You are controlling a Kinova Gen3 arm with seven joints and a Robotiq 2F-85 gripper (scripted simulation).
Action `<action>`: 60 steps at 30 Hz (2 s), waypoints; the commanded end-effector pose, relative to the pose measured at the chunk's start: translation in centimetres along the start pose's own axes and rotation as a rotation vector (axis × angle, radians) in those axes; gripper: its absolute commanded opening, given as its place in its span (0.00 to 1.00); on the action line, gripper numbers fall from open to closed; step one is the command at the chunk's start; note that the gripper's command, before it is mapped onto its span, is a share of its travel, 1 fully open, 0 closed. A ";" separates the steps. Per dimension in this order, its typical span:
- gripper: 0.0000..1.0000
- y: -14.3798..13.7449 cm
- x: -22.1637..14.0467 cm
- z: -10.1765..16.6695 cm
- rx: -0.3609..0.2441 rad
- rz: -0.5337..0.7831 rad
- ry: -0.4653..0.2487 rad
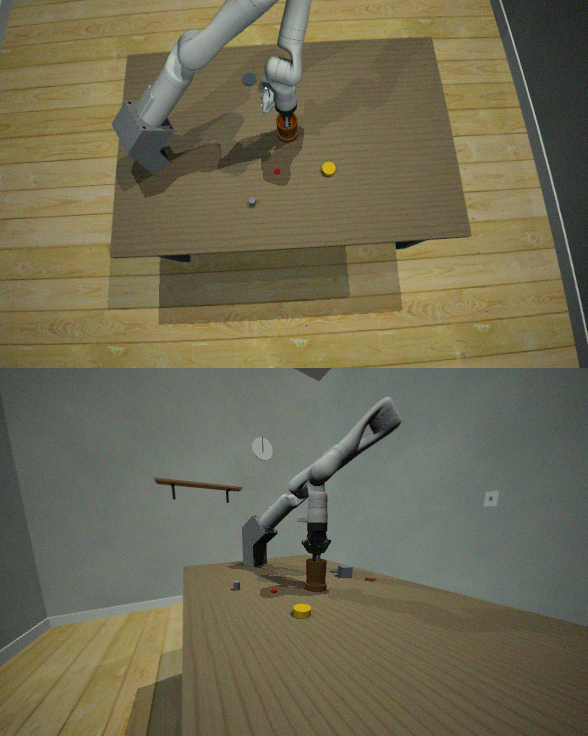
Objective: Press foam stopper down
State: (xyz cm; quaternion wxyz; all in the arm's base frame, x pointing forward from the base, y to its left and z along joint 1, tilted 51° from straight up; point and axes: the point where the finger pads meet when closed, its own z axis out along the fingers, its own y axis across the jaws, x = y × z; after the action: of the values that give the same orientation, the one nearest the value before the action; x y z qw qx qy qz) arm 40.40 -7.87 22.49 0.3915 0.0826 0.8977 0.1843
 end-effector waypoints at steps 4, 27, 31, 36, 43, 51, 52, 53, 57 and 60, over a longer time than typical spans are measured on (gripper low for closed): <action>0.00 0.0 0.0 -0.4 0.001 -0.001 -0.001; 0.00 0.0 0.0 -2.9 0.001 -0.001 -0.001; 0.00 0.0 0.0 -3.8 0.001 -0.001 -0.001; 0.00 0.0 0.0 -4.7 0.001 -0.001 -0.001; 0.00 0.0 0.0 -5.5 0.001 -0.001 -0.001; 0.00 0.0 0.0 -6.3 0.001 -0.001 -0.001; 0.00 0.0 0.0 -6.3 0.001 -0.001 -0.001; 0.00 0.0 0.0 -6.4 0.001 -0.001 -0.001; 0.00 0.0 0.0 -6.5 0.001 -0.001 -0.001; 0.00 0.0 0.0 -6.5 0.001 -0.001 -0.001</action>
State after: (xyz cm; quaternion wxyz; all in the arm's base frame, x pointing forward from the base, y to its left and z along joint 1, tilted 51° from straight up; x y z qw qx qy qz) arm 35.64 -9.53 26.44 0.3906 0.0825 0.8981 0.1843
